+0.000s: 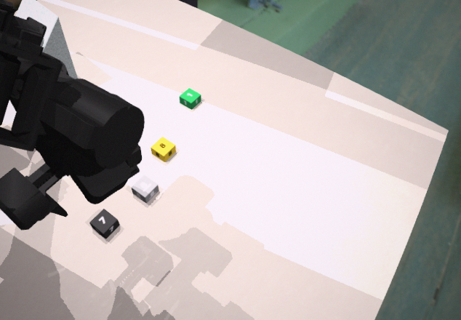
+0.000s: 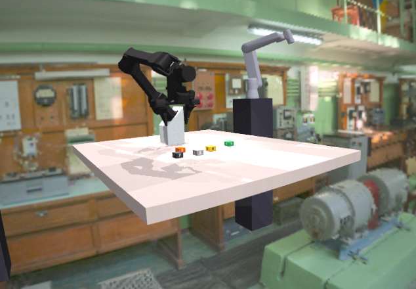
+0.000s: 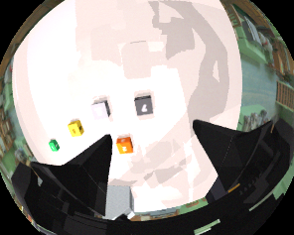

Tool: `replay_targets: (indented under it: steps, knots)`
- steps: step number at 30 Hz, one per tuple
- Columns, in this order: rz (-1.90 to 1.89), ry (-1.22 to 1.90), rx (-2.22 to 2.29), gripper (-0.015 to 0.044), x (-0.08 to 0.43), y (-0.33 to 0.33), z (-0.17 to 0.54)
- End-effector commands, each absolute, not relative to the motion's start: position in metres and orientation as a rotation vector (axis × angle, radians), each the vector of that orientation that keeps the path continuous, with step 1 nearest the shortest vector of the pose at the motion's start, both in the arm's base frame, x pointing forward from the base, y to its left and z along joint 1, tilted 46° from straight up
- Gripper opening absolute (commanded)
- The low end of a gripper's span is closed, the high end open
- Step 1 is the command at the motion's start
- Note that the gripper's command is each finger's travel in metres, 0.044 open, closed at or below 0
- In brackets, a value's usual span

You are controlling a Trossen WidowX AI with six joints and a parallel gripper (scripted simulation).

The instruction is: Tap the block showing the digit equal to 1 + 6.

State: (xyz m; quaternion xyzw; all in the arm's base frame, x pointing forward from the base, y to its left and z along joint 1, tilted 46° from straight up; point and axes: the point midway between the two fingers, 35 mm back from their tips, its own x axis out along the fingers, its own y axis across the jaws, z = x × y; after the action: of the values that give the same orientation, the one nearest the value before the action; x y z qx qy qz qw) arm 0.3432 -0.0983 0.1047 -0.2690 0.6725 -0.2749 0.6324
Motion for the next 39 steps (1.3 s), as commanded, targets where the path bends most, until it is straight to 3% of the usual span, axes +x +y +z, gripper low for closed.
replay_targets:
  steps: [1,5,11,20,39]
  knots:
    - [-0.628,1.54,-0.623,0.04,0.343,-0.099,0.106]
    - [-0.628,1.54,-0.623,0.04,0.343,-0.099,0.106]
    - [-0.63,1.539,-0.625,0.0242,0.339,-0.154,0.052]
    - [-0.631,1.539,-0.625,0.002,0.338,-0.157,0.05]
    - [-0.631,1.539,-0.626,0.002,0.338,-0.168,0.039]
